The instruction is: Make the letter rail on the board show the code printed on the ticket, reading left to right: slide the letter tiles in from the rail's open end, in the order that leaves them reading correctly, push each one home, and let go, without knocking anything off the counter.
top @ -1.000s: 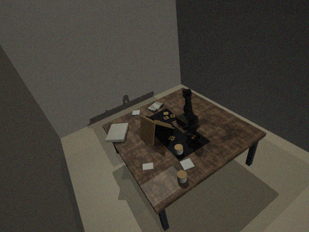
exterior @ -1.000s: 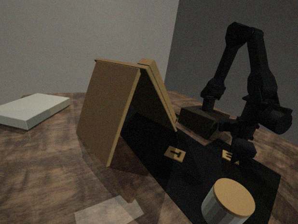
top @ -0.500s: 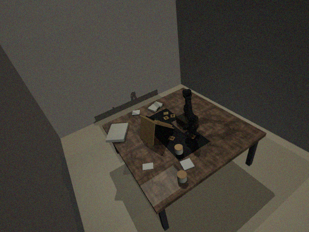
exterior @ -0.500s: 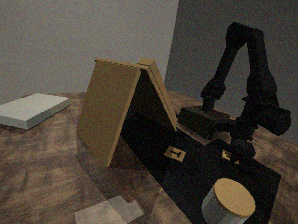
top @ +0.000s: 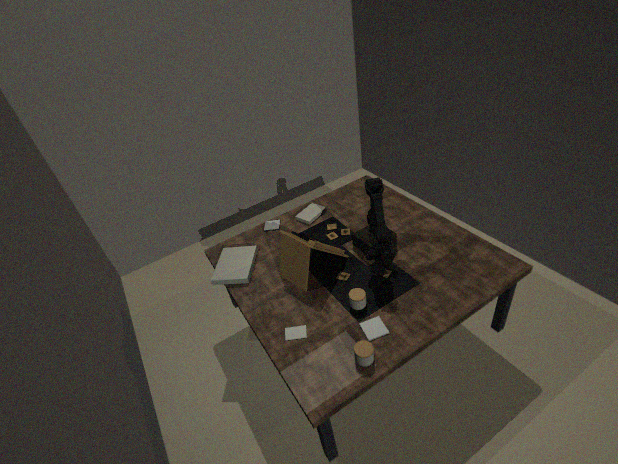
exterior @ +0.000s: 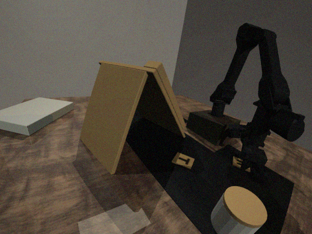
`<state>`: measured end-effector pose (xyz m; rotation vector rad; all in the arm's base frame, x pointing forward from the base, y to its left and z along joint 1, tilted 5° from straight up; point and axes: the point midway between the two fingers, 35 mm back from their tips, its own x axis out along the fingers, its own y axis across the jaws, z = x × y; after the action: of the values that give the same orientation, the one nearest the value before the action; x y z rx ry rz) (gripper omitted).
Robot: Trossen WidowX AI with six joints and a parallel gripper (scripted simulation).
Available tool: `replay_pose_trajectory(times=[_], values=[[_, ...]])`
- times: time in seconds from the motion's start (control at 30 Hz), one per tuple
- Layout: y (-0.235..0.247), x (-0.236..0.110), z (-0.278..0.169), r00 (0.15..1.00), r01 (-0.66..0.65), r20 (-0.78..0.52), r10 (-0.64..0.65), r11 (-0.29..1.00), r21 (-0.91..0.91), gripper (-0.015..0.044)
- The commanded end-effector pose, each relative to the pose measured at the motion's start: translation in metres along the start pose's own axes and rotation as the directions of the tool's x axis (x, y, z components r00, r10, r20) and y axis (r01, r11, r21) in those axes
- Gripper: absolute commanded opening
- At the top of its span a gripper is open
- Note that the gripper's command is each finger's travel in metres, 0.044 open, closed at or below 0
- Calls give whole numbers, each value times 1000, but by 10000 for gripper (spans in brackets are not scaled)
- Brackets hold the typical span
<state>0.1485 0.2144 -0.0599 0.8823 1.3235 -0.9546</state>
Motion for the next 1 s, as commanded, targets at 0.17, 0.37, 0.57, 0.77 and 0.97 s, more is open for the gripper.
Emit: replay_pose_trajectory(times=[0.17, 0.37, 0.57, 0.77, 0.97], values=[[0, 1, 1, 1000, -2, 3, 2, 1000, 1, 314], [0, 1, 1, 1000, -2, 3, 2, 1000, 1, 254], [0, 1, 1, 1000, -2, 3, 2, 1000, 1, 214], [0, -4, 0, 1000, -2, 3, 1, 1000, 1, 57], [-1, -6, 0, 1000, -1, 3, 1, 1000, 1, 0]])
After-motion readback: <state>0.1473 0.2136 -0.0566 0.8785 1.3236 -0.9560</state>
